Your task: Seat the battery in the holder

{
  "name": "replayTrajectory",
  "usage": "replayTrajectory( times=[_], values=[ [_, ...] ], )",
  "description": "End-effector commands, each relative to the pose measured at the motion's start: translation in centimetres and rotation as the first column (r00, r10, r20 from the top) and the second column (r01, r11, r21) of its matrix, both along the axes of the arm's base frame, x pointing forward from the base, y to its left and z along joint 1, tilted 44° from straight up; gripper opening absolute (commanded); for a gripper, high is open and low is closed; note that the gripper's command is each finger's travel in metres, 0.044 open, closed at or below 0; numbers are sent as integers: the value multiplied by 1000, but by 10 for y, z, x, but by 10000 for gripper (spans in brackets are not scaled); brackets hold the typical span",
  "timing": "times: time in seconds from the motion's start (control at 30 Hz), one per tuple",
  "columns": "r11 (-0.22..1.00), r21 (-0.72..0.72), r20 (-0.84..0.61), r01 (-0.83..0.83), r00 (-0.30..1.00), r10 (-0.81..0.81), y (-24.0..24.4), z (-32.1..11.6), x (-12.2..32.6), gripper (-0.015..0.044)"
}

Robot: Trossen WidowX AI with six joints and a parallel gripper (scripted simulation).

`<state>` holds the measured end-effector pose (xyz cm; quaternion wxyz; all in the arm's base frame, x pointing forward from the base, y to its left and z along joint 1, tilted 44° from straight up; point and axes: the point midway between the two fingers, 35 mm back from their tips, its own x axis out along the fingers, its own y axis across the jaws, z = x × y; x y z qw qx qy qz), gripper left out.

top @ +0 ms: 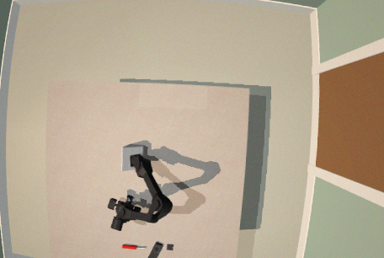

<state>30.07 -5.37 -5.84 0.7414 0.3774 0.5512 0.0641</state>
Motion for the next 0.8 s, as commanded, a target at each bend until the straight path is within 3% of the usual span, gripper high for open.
replayTrajectory(
  times=[0.0, 0.77],
  values=[
    [1000, -13, 11, 17, 1000, -17, 1, -2, -1, 84],
    [994, -39, 90, 104, 991, -101, 10, -4, -6, 84]
  ],
)
